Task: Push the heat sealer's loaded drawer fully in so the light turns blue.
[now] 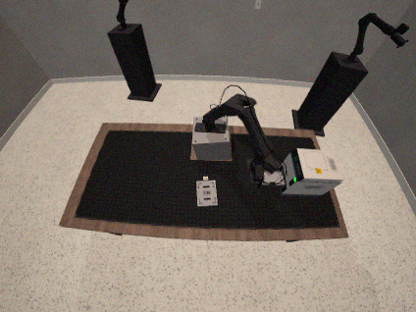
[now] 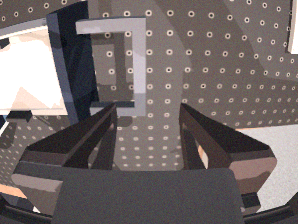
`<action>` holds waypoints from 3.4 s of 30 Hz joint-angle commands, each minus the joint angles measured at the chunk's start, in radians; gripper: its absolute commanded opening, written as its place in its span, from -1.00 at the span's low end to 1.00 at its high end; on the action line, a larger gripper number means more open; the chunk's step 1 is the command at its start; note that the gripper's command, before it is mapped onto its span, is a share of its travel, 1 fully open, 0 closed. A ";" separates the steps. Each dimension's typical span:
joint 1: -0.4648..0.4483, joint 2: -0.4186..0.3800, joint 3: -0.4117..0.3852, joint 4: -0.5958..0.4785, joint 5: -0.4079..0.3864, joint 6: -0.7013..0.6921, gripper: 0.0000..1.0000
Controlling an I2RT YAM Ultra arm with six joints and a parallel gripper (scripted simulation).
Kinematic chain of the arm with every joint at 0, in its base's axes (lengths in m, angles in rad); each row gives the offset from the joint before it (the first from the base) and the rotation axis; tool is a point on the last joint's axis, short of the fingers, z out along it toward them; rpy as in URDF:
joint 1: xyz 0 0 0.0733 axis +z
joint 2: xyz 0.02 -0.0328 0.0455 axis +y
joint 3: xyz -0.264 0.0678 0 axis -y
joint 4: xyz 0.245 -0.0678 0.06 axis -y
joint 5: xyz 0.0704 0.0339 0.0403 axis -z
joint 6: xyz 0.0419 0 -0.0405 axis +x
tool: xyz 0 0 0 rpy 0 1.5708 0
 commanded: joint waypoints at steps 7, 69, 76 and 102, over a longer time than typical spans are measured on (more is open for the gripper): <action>0.012 -0.042 0.041 0.013 0.020 0.016 -0.10; -0.014 0.080 -0.028 0.134 0.022 -0.008 -0.10; -0.017 0.098 -0.029 0.168 0.023 -0.011 -0.10; -0.015 0.098 -0.018 0.194 0.023 -0.014 -0.10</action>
